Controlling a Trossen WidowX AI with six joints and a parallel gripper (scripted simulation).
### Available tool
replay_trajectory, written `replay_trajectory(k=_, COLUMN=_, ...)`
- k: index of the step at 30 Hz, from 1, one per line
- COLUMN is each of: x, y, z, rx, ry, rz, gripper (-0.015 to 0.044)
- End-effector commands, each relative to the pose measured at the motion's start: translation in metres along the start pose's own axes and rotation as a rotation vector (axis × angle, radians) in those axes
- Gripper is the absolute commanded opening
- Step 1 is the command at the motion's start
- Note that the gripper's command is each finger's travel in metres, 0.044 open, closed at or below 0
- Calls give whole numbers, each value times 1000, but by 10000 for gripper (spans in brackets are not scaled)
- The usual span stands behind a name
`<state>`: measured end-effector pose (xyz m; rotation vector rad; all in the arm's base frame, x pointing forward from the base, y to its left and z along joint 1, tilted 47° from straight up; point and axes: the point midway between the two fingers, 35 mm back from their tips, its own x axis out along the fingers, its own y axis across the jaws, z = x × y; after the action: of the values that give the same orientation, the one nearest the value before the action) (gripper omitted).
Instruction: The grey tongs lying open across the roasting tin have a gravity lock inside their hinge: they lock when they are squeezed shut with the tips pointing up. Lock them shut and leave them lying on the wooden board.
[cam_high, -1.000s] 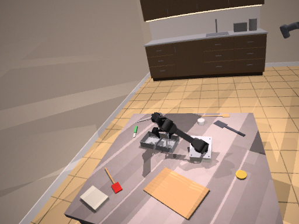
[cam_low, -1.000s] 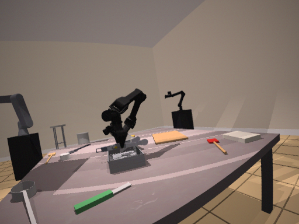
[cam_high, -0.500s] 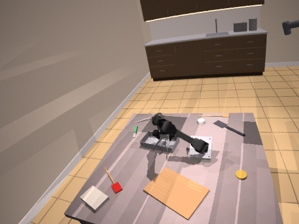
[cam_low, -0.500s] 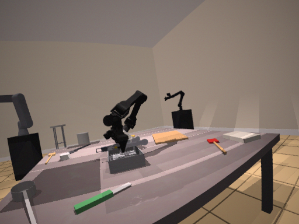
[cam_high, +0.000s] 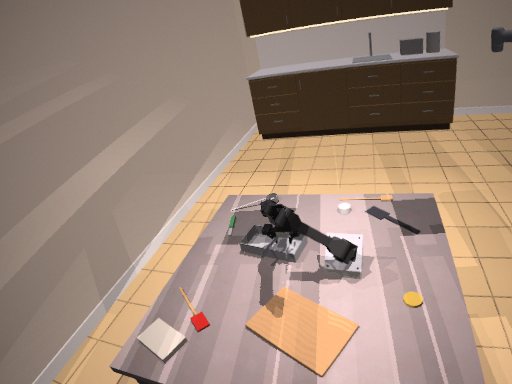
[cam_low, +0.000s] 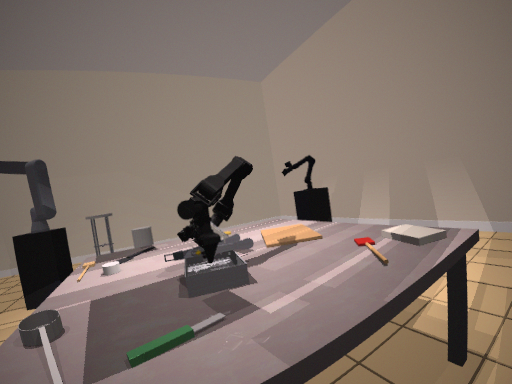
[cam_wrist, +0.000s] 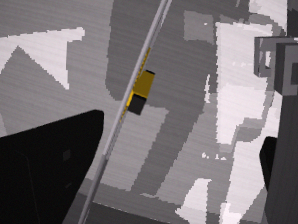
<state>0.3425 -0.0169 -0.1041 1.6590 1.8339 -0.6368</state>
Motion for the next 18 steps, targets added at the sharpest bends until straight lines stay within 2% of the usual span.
replay_trajectory(k=1, x=0, y=0, z=0, rx=-1, ry=-1, rz=1, gripper=315)
replay_trajectory(k=18, x=0, y=0, z=0, rx=-1, ry=-1, rz=1, gripper=201)
